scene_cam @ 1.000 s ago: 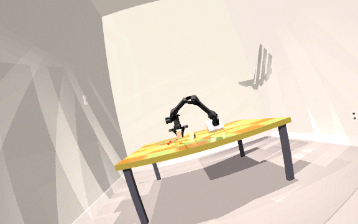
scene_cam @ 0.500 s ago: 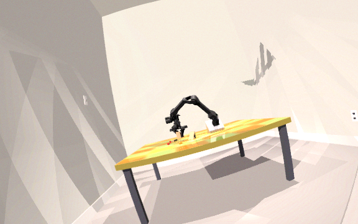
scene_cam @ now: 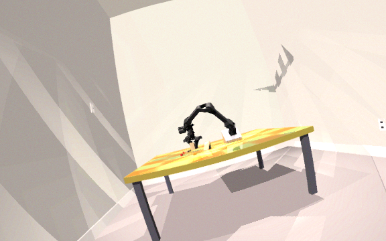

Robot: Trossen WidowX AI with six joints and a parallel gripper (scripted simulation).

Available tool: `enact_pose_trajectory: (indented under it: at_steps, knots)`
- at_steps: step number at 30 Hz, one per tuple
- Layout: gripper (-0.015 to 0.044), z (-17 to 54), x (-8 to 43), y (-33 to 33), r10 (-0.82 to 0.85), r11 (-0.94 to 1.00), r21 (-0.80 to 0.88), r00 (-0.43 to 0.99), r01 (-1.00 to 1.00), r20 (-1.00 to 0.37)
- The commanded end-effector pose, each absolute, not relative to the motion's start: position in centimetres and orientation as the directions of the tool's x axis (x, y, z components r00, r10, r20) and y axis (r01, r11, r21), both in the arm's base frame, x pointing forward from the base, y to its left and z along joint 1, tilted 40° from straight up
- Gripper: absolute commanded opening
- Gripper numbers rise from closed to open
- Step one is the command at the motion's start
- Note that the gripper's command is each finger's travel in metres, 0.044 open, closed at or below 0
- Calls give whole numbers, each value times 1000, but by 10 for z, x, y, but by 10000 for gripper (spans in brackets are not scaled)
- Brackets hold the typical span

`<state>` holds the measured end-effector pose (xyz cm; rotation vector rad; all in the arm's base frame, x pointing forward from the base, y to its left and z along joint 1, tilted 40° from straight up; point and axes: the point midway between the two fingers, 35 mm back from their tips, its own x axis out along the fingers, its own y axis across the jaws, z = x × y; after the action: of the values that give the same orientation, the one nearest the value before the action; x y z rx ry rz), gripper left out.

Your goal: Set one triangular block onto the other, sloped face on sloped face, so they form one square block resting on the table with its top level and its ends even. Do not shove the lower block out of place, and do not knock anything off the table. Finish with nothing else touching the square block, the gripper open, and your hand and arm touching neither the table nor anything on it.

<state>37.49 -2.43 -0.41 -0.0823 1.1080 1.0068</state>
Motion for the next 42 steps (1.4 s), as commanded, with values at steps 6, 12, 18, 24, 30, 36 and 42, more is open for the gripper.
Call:
enact_pose_trajectory:
  at_steps: [6, 12, 18, 24, 30, 36, 42]
  knots:
    - [0, -17, 373, -13, 637, 572, 414, 66, -708, -768]
    - [0, -19, 373, -11, 637, 571, 413, 66, -709, -768]
    - [0, -19, 373, -11, 637, 571, 413, 66, -709, -768]
    - [131, -18, 375, -12, 634, 572, 407, 68, -712, -770]
    - [289, -18, 375, -12, 634, 572, 407, 68, -712, -770]
    - [440, -18, 375, -12, 634, 572, 407, 68, -712, -770]
    - [440, -18, 375, -12, 634, 572, 407, 68, -712, -770]
